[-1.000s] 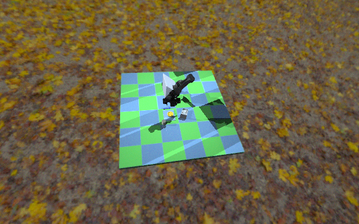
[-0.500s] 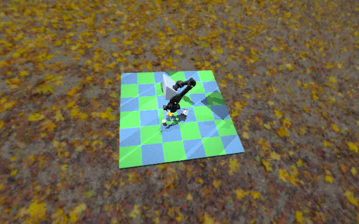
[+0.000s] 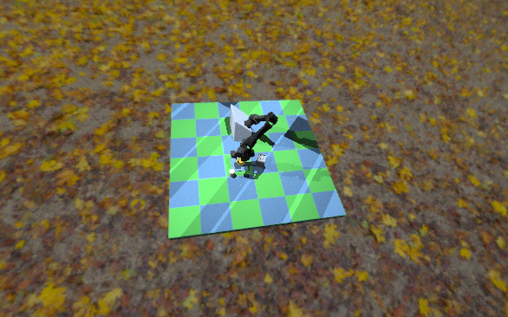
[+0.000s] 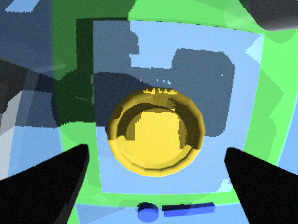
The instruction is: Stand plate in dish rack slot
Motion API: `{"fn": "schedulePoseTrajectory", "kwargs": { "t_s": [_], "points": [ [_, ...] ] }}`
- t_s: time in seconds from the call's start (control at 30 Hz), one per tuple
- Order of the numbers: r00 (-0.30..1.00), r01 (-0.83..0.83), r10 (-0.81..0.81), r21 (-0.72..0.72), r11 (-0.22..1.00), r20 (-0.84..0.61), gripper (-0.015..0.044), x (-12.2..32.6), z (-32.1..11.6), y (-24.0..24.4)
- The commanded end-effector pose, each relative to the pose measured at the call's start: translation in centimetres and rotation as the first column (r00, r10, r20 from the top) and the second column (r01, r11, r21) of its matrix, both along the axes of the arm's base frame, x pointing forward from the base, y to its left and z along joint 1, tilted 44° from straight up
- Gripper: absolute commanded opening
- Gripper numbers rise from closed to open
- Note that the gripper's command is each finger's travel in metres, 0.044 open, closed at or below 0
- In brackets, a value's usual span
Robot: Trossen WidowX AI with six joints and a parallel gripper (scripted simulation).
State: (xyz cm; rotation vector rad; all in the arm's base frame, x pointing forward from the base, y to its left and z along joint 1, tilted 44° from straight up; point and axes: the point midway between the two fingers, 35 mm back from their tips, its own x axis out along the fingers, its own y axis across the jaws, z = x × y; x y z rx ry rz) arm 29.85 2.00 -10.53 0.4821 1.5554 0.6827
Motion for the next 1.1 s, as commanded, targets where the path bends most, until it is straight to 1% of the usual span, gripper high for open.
{"fn": "schedulePoseTrajectory", "kwargs": {
  "t_s": [0.0, 0.63, 0.97, 1.07],
  "points": [
    [1.000, 0.003, -0.003, 0.006, 1.000, -0.016, 0.0400, -0.5, -0.8, 0.7],
    [1.000, 0.003, -0.003, 0.009, 1.000, -0.016, 0.0400, -0.8, -3.0, 2.7],
    [1.000, 0.003, -0.003, 0.009, 1.000, -0.016, 0.0395, -0.8, -3.1, 2.8],
    [1.000, 0.003, -0.003, 0.009, 1.000, -0.016, 0.0375, -0.8, -3.1, 2.8]
  ]
}}
